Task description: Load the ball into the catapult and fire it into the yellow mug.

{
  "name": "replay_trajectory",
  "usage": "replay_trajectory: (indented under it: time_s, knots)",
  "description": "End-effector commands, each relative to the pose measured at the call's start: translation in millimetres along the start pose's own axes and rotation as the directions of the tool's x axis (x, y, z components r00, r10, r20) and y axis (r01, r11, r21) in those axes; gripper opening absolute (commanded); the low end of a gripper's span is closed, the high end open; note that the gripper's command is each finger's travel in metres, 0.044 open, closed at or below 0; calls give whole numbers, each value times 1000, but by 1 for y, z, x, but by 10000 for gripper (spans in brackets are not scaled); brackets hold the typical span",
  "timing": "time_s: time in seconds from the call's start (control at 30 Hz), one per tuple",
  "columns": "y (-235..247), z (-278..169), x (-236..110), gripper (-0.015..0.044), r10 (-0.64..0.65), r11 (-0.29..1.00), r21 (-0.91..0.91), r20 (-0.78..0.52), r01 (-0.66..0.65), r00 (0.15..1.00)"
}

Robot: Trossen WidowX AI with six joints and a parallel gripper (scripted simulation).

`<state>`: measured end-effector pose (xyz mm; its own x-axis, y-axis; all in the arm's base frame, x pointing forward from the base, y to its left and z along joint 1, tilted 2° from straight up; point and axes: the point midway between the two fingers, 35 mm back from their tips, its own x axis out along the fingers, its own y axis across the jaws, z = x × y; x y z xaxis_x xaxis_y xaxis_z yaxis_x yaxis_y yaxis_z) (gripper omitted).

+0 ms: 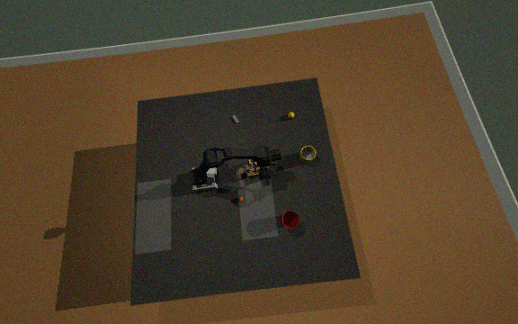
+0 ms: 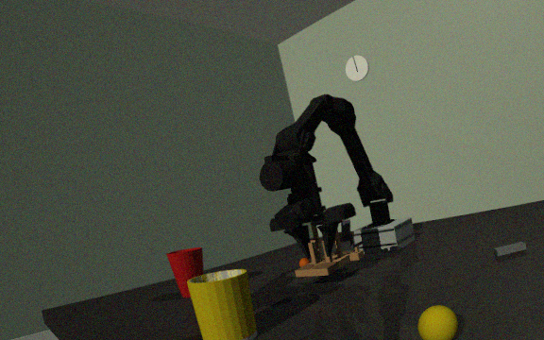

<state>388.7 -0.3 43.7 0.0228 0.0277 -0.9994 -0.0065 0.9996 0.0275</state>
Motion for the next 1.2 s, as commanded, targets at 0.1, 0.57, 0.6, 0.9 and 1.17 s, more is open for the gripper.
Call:
replay_trajectory:
  time_s: [0.1, 0.57, 0.6, 0.9, 1.17]
  knots:
    - [1, 6, -16, 0, 0, 1000, -3, 29, 0, 1000]
    - [1, 7, 7, 0, 1, 1000, -3, 29, -1, 1000]
    - [1, 7, 9, 0, 1, 1000, -3, 29, -1, 1000]
    - [1, 7, 23, 0, 1, 1000, -3, 28, -1, 1000]
    - [1, 7, 29, 0, 0, 1000, -4, 23, 0, 1000]
